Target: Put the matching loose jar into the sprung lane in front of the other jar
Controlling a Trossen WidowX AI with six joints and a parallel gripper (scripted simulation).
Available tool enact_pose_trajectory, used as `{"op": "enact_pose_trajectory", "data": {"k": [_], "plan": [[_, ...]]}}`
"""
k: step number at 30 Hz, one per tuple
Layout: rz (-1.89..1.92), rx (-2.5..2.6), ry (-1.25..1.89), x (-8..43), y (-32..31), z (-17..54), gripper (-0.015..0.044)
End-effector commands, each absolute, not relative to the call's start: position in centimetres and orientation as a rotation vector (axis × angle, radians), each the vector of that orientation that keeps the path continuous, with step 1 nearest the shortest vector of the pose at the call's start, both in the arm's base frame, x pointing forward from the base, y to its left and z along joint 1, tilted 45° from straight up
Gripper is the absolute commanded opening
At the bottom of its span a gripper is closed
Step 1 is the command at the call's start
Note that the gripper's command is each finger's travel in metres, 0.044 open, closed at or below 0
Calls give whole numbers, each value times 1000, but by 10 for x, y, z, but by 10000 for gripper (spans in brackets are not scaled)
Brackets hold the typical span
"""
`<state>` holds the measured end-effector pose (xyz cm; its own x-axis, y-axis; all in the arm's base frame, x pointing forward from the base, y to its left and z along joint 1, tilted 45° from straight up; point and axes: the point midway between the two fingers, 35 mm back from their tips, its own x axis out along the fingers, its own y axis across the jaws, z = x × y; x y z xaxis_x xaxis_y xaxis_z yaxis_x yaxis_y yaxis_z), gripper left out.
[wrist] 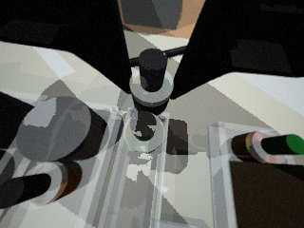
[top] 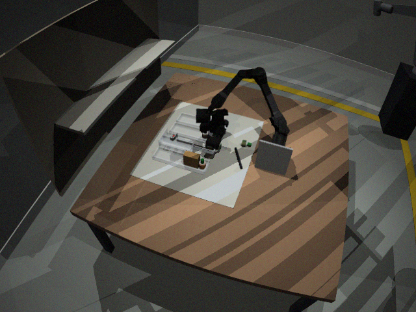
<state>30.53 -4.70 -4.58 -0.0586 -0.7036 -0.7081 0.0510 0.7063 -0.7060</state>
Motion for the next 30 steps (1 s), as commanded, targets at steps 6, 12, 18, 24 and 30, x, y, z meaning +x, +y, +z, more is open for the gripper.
{"op": "enact_pose_trajectory", "data": {"k": [6, 12, 18, 24, 30], "plan": [[-677, -547, 1486, 319, -47, -43, 0], [-677, -547, 1486, 322, -47, -43, 0], [-677, -547, 1486, 324, -48, -43, 0], [-677, -547, 1486, 327, -48, -42, 0], [-677, -547, 1486, 329, -48, -42, 0]]}}
